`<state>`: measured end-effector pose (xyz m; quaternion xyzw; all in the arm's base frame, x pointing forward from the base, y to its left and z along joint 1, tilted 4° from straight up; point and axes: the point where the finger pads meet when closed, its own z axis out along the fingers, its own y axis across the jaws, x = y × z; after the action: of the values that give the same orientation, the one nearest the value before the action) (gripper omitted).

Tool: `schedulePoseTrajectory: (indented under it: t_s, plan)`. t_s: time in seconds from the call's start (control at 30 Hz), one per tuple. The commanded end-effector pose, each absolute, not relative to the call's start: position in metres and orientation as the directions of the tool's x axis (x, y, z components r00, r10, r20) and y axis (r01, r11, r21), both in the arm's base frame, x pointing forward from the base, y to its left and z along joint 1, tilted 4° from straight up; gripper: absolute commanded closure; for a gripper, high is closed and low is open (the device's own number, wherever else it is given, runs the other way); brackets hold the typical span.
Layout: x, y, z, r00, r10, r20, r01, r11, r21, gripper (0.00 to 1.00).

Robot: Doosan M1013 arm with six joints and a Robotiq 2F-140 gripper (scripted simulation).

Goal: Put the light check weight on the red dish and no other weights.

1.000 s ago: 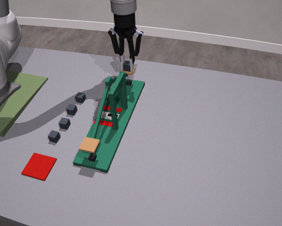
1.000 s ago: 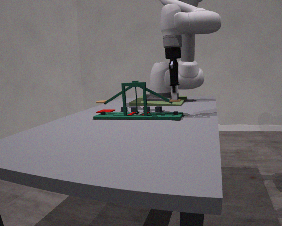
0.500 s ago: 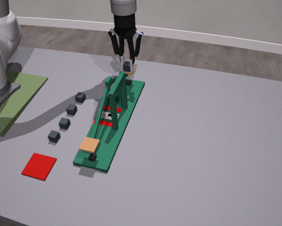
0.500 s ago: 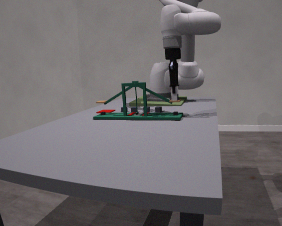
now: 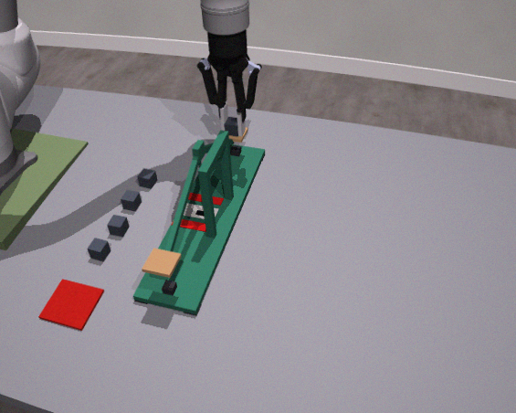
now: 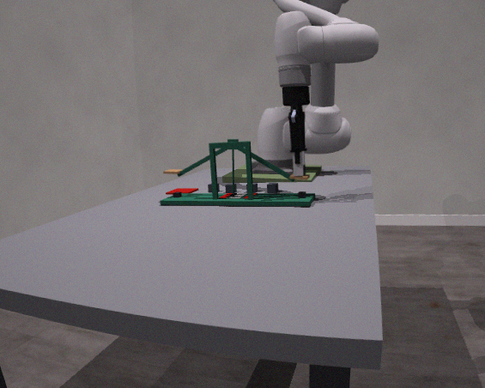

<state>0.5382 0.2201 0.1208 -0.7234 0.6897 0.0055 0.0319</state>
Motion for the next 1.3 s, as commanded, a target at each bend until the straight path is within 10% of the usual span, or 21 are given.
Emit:
schedulePoseTrajectory:
  t_s: [0.0,1.27]
  plan:
    - [0.538,0.220,0.120,0.049,-0.997,-0.052,-0.998,-0.047,-0.039,0.76]
    - [0.540,0.208,0.099,0.049,-0.997,-0.052,-0.998,-0.047,-0.039,0.76]
